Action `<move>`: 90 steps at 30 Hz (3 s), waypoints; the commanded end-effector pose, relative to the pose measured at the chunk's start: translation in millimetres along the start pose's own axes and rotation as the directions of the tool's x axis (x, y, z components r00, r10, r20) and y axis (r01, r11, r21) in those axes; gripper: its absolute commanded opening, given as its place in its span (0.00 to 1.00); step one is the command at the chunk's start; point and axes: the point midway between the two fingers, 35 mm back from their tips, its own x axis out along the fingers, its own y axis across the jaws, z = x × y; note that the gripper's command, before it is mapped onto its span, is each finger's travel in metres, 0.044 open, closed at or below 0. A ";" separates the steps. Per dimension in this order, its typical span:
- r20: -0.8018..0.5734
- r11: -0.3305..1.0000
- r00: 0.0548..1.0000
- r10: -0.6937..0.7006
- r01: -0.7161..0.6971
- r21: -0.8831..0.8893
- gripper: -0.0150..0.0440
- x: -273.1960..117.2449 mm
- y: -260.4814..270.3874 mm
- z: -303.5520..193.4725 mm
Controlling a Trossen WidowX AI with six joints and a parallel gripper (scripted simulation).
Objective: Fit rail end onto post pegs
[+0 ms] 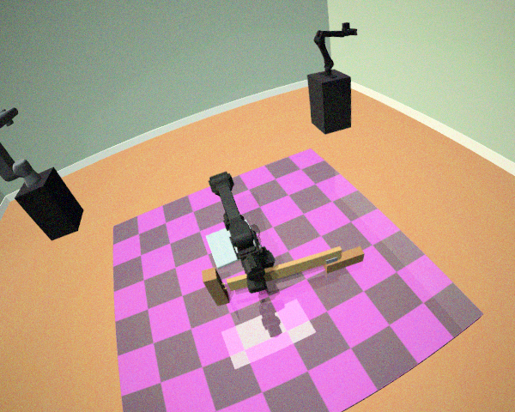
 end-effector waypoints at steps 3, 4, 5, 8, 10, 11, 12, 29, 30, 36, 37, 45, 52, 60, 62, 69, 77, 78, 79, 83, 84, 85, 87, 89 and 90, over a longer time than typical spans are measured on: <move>-0.002 1.000 1.000 -0.004 0.004 -0.003 0.25 -0.4 -0.6 -2.3; -0.002 1.000 1.000 -0.004 0.004 -0.003 0.25 -0.4 -0.6 -2.6; -0.002 1.000 1.000 -0.004 0.004 -0.003 0.25 -0.5 -0.6 -2.9; -0.002 1.000 1.000 -0.004 0.004 -0.003 0.25 -0.9 -0.7 -3.8; -0.002 1.000 1.000 -0.004 0.004 -0.003 0.25 -1.1 -0.7 -4.4; -0.002 1.000 1.000 -0.004 0.004 -0.003 0.25 -1.2 -0.7 -4.7; -0.002 1.000 1.000 -0.004 0.004 -0.003 0.25 -1.3 -0.7 -4.9; -0.002 1.000 1.000 -0.004 0.004 -0.003 0.25 -2.5 -0.8 -10.2; -0.002 1.000 1.000 -0.004 0.004 -0.003 0.25 -2.4 -0.8 -10.5; -0.003 1.000 1.000 -0.004 0.004 -0.003 0.25 -1.8 -0.8 -12.4; -0.003 1.000 1.000 -0.004 0.004 -0.003 0.25 -1.7 -0.8 -12.7; -0.003 1.000 1.000 -0.004 0.004 -0.003 0.25 -0.2 -0.6 -14.6; -0.003 1.000 1.000 -0.004 0.004 -0.003 0.25 -0.3 -0.6 -16.7; -0.003 1.000 1.000 -0.004 0.004 -0.003 0.25 -0.9 -0.6 -19.1; -0.003 1.000 1.000 -0.004 0.004 -0.003 0.25 -1.0 -0.6 -19.6; -0.003 1.000 1.000 -0.004 0.004 -0.003 0.25 -1.6 -0.6 -21.8; -0.003 1.000 1.000 -0.002 0.002 -0.001 0.34 -0.6 -0.6 -22.3; -0.003 1.000 1.000 -0.002 0.002 -0.001 0.39 -0.6 -0.6 -22.3; -0.003 1.000 1.000 -0.002 0.002 -0.001 0.43 -0.6 -0.6 -22.3; -0.003 1.000 1.000 -0.002 0.002 -0.001 0.61 -0.6 -0.6 -22.3; -0.003 1.000 1.000 -0.002 0.002 -0.001 0.65 -0.6 -0.6 -22.3; -0.003 1.000 1.000 -0.002 0.002 -0.001 0.70 -0.6 -0.6 -22.3; -0.003 1.000 1.000 -0.002 0.002 -0.001 0.79 -0.6 -0.6 -22.3; -0.003 1.000 1.000 -0.002 0.002 -0.001 0.88 -0.6 -0.6 -22.3; -0.003 1.000 1.000 -0.002 0.002 -0.001 0.92 -0.6 -0.6 -22.3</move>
